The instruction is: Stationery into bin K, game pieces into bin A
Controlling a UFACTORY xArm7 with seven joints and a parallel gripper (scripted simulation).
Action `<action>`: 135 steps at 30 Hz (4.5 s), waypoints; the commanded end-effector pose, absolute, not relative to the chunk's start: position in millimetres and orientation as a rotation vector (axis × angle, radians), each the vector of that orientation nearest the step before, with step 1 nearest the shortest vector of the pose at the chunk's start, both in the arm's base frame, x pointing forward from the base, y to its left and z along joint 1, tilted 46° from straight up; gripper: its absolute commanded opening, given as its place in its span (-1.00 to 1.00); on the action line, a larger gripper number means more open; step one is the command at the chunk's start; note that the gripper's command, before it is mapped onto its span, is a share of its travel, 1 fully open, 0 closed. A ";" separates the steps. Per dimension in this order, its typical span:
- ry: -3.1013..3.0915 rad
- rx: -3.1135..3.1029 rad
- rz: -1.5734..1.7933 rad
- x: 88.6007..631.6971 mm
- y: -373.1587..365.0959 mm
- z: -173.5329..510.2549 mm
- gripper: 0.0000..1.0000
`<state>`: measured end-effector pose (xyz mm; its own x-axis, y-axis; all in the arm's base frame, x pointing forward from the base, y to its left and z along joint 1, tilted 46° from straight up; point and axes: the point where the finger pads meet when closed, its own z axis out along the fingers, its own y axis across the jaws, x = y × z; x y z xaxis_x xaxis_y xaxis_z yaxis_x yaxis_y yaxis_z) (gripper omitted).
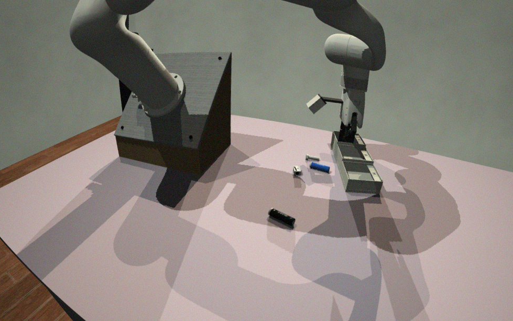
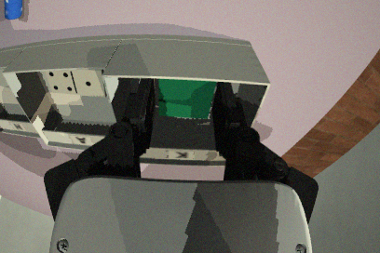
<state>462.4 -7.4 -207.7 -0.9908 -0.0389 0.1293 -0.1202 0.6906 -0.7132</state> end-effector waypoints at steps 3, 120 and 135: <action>-2.797 0.134 1.186 463.8 -4.8 -206.9 -0.07; -1.567 1.841 0.606 344.3 -69.0 -47.9 -0.42; -1.567 1.841 0.605 344.4 -69.1 -47.9 -0.42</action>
